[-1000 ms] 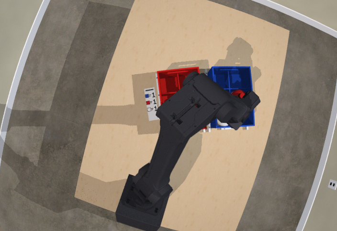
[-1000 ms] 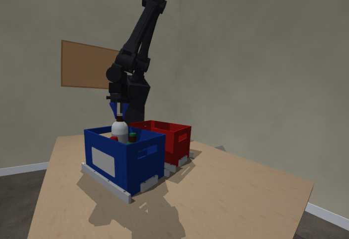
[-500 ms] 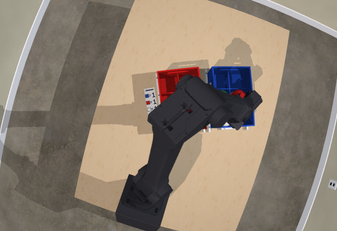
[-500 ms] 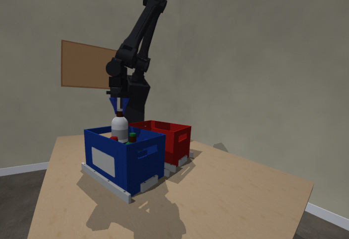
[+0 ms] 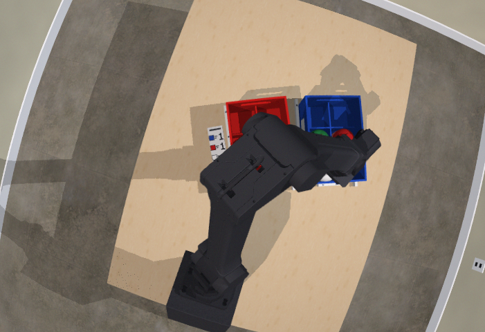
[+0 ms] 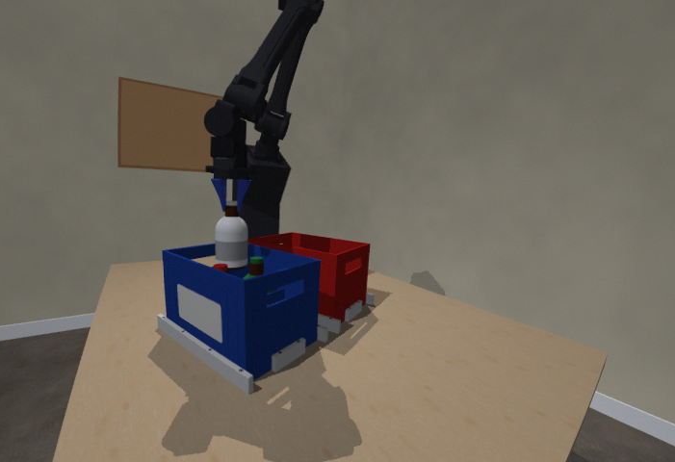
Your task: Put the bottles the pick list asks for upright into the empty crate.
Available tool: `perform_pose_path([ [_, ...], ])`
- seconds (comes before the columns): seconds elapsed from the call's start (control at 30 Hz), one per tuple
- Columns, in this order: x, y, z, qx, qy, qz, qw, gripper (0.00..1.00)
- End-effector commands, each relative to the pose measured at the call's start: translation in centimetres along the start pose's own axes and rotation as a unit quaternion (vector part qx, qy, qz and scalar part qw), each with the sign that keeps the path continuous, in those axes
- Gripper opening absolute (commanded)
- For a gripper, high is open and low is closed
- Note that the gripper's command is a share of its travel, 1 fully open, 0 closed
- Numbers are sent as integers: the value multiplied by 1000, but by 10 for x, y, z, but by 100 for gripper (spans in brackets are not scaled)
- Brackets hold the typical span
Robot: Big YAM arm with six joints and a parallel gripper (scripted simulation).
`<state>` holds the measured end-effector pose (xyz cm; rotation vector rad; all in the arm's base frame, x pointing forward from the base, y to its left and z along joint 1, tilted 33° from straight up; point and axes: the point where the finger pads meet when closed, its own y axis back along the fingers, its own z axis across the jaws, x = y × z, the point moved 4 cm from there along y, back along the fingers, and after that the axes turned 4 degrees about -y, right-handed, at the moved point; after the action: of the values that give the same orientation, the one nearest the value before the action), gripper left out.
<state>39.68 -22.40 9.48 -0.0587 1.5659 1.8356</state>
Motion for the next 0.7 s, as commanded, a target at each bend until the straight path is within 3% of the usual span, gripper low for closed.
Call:
perform_pose_path([
  [0.0, -5, 25, -2, 2, 3, -14, 1000, 0],
  [0.67, -14, 58, -1, 2, 6, -23, 1000, 0],
])
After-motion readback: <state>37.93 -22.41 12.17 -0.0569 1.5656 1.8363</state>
